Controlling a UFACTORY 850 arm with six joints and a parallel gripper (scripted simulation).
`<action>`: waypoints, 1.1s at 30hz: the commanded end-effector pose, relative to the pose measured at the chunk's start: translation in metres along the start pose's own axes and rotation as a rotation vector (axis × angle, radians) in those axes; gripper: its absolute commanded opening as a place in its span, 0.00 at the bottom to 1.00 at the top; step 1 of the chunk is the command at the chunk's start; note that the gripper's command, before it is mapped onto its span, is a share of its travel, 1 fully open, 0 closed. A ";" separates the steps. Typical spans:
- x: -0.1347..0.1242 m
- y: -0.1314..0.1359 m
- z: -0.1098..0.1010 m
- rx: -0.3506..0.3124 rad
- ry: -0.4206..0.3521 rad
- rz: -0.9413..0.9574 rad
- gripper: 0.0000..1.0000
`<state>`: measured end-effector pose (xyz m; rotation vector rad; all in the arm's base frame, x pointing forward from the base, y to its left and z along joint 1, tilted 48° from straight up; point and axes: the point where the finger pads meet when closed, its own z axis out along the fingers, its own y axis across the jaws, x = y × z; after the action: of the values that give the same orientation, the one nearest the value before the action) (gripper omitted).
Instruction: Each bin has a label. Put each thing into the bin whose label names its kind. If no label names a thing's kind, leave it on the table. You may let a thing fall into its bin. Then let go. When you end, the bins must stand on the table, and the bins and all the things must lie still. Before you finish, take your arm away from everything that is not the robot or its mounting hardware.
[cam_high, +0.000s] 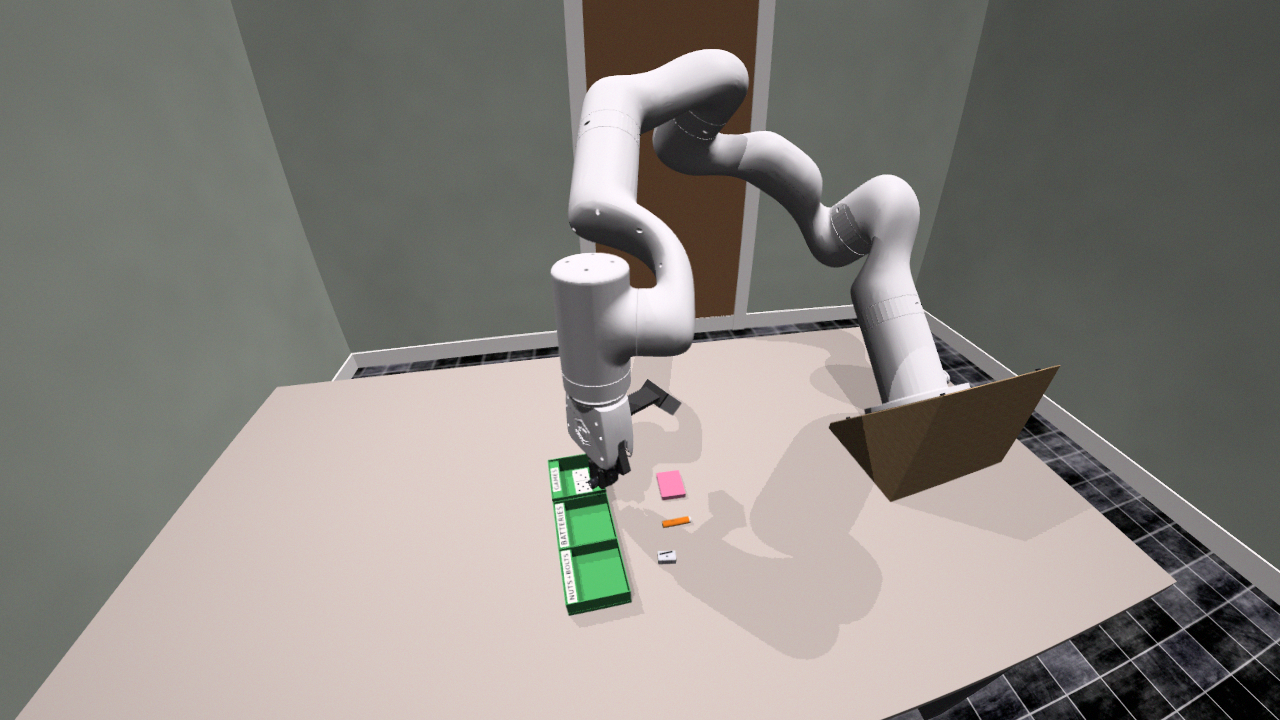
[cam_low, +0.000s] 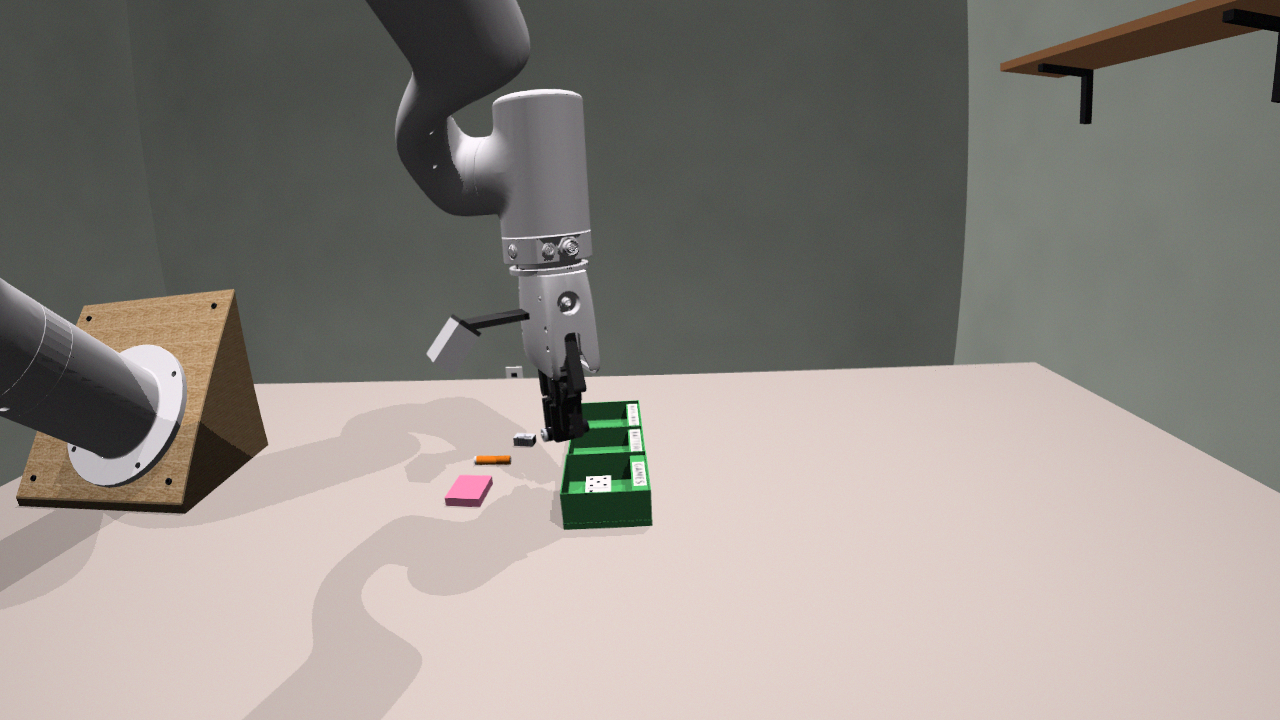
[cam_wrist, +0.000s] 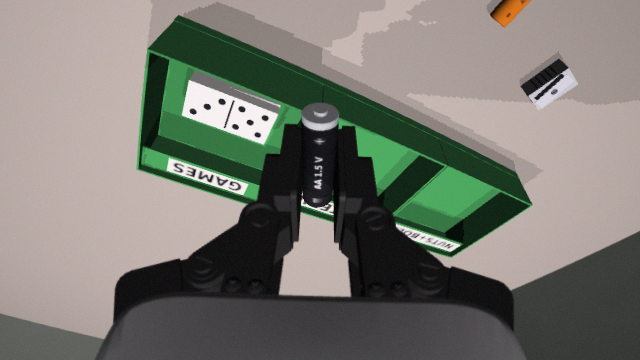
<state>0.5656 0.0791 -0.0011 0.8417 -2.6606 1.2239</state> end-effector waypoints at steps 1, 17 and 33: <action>-0.015 0.007 0.000 -0.006 0.012 -0.156 0.00; -0.049 0.025 0.000 0.001 -0.006 -0.598 0.00; -0.048 0.025 0.000 -0.012 0.008 -1.137 0.00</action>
<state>0.5929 0.1126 -0.0332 1.8532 -1.6807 0.8888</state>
